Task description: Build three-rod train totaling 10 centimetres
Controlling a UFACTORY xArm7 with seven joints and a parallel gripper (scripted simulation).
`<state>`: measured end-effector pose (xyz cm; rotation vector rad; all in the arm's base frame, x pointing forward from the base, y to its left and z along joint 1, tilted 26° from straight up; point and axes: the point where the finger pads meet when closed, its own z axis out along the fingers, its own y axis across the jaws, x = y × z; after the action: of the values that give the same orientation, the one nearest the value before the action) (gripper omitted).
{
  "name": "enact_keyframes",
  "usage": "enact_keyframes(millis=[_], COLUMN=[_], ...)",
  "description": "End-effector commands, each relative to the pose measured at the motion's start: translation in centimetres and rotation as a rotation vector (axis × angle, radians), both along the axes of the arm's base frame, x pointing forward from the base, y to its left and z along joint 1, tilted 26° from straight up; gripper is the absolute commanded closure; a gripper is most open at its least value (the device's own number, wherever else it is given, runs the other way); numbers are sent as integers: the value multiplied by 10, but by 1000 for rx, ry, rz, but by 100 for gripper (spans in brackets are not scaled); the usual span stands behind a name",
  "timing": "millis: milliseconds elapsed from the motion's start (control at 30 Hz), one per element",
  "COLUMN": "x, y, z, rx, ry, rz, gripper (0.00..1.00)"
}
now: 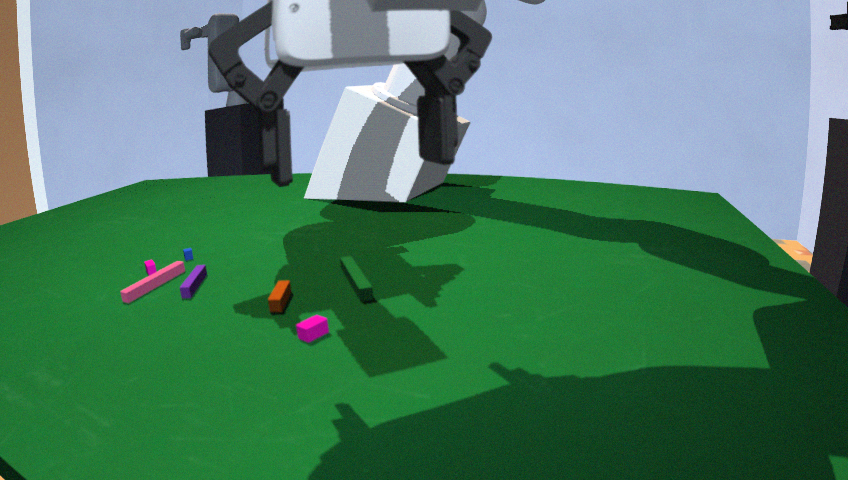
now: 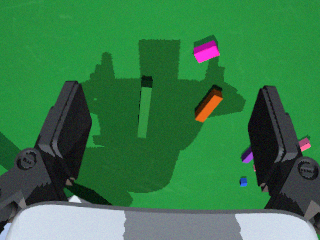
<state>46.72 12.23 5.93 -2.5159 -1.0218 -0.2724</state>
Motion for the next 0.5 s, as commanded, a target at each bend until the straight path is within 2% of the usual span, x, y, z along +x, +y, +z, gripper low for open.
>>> enact_keyframes(millis=[0,67,167,467], x=[2,1,1,-1], y=[-1,-2,-5,-12], z=[1,0,-7,-20], rx=[0,1,6,15], ry=[-3,9,75,205], rz=[-3,-28,-158,-419], gripper=[0,0,0,0])
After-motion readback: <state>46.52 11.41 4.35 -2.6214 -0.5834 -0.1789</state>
